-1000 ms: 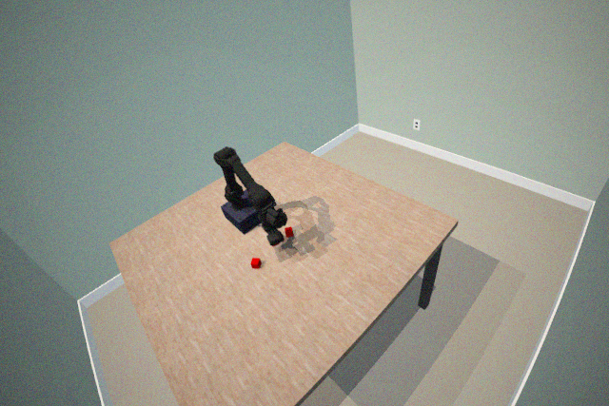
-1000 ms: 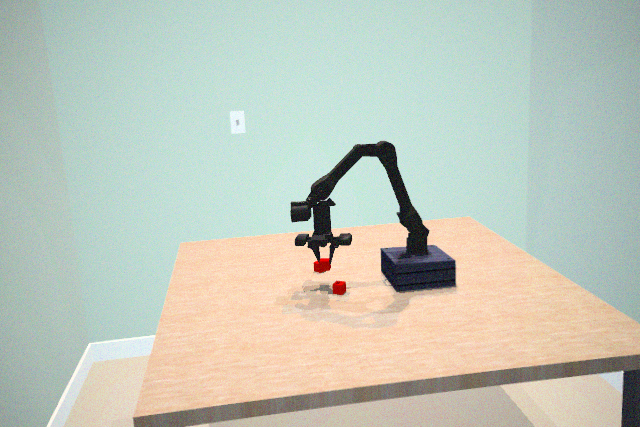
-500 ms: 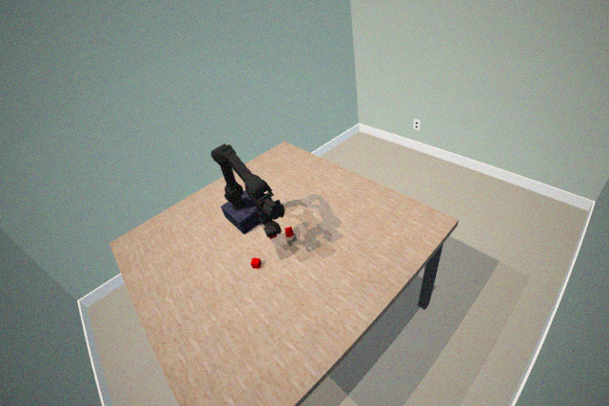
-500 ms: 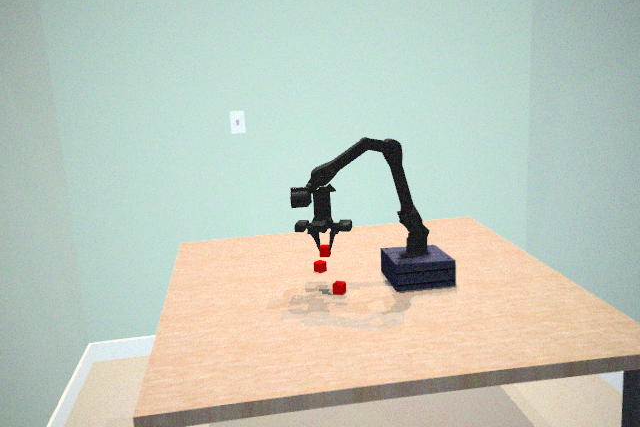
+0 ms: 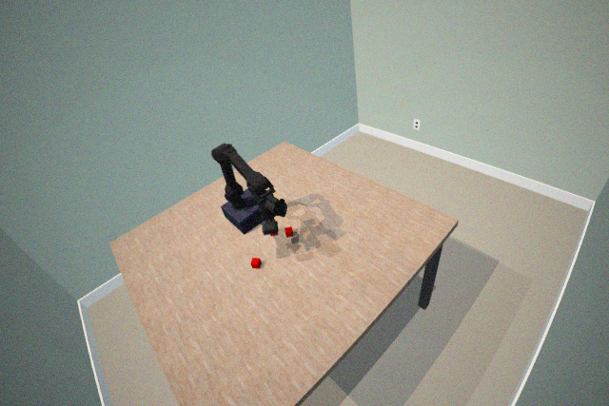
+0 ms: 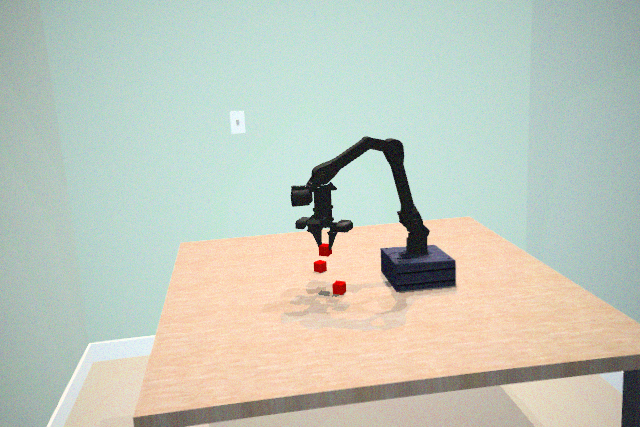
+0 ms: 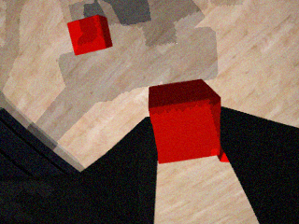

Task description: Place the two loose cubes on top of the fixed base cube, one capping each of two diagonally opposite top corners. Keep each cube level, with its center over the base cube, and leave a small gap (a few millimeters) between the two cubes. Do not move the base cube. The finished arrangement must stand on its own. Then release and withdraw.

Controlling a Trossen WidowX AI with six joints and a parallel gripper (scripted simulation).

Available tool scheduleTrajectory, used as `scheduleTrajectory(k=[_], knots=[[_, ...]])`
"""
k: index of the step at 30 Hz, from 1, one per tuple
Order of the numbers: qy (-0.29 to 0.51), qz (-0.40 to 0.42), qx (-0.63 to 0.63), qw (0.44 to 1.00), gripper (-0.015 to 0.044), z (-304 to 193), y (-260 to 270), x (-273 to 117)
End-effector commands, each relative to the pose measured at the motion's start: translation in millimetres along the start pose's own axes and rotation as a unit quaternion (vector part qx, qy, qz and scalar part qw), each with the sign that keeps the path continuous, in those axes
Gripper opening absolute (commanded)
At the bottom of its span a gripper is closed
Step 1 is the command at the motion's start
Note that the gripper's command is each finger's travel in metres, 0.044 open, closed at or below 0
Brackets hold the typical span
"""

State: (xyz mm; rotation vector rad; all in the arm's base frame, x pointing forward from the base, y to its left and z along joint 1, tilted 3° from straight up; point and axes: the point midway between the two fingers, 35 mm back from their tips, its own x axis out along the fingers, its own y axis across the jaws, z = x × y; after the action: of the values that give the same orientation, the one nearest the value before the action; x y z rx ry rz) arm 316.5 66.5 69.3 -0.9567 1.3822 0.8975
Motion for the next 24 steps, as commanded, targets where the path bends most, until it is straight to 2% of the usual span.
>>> scheduleTrajectory(k=[1,12,24], knots=[[0.000,0.000,0.065,0.998,0.0105,4.9,4.7,2.7],[0.000,0.000,0.230,0.973,0.0105,17.6,15.6,8.5],[-0.001,0.001,0.403,0.915,0.0105,30.7,28.4,14.9]])
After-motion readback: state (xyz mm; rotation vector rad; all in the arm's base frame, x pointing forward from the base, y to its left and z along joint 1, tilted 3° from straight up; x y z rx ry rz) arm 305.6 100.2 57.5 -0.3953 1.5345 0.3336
